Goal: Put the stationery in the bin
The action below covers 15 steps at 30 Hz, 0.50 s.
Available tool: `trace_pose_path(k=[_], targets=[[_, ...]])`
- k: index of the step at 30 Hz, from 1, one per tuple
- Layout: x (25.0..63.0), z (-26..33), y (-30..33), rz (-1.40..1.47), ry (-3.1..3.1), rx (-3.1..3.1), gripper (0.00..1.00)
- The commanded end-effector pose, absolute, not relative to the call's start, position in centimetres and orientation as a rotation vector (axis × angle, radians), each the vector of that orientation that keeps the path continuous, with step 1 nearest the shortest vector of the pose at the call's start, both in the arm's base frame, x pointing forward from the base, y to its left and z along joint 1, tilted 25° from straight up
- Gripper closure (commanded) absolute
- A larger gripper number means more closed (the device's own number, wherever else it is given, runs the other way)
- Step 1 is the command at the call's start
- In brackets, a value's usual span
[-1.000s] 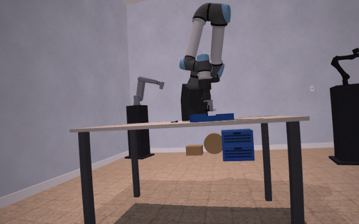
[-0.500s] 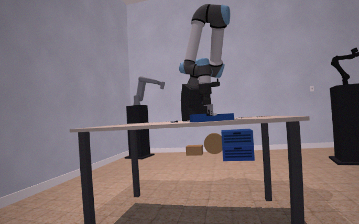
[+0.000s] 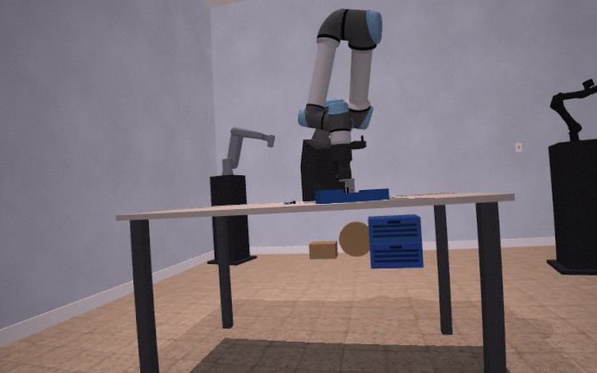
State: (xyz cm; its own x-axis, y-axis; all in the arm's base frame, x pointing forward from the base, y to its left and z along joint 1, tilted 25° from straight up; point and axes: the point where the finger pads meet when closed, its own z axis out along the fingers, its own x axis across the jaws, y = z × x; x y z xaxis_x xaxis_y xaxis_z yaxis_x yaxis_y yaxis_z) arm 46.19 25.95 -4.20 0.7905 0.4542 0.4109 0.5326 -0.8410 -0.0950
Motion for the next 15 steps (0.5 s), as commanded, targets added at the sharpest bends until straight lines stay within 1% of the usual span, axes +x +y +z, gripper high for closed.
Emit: trace_pose_path(k=[1, 8, 9, 15], targets=[[46.34, -4.12, 25.97, -0.565, -0.774, -2.775, 0.55], [46.31, -4.13, 25.99, -0.565, -0.774, -2.775, 0.55], [46.31, -4.13, 25.99, -0.565, -0.774, -2.775, 0.38], [46.31, -4.13, 25.99, -0.565, -0.774, -2.775, 0.38]])
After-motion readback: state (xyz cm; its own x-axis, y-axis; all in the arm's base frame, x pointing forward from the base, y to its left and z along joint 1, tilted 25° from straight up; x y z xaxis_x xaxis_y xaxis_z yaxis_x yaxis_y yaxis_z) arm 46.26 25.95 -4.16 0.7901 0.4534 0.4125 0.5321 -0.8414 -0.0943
